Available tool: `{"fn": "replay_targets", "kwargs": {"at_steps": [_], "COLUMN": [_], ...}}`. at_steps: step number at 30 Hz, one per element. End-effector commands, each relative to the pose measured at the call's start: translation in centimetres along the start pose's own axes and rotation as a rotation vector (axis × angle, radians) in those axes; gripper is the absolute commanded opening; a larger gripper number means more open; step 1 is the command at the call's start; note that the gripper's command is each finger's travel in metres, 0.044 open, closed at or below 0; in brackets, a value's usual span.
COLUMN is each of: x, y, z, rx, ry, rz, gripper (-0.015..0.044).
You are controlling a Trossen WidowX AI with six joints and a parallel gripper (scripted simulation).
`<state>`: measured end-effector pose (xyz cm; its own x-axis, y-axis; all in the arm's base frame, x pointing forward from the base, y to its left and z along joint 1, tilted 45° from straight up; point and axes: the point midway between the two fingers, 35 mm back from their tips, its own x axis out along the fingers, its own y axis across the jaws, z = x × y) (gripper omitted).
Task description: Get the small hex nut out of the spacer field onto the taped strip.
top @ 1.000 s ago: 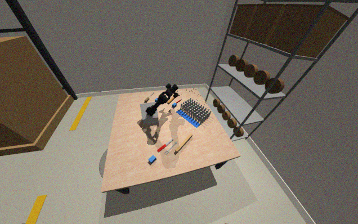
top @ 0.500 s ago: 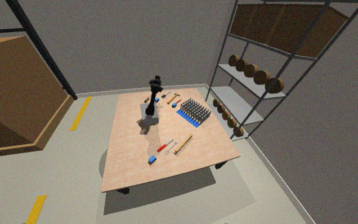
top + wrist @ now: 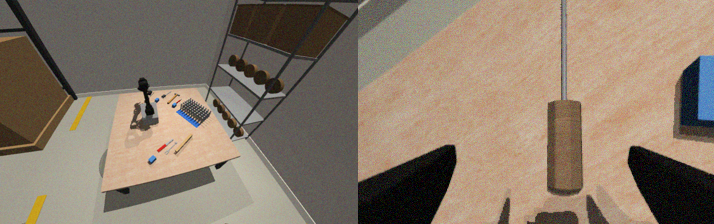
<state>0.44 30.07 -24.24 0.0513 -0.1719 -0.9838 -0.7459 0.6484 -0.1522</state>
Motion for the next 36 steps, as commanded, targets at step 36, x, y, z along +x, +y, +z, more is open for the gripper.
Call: {"fn": "replay_targets", "kwargs": {"at_steps": [36], "x": [5.8], "y": [-1.1], "z": [-2.1], "rx": [0.002], "ry": [0.0], "rz": [-0.009], "gripper": [0.028]}}
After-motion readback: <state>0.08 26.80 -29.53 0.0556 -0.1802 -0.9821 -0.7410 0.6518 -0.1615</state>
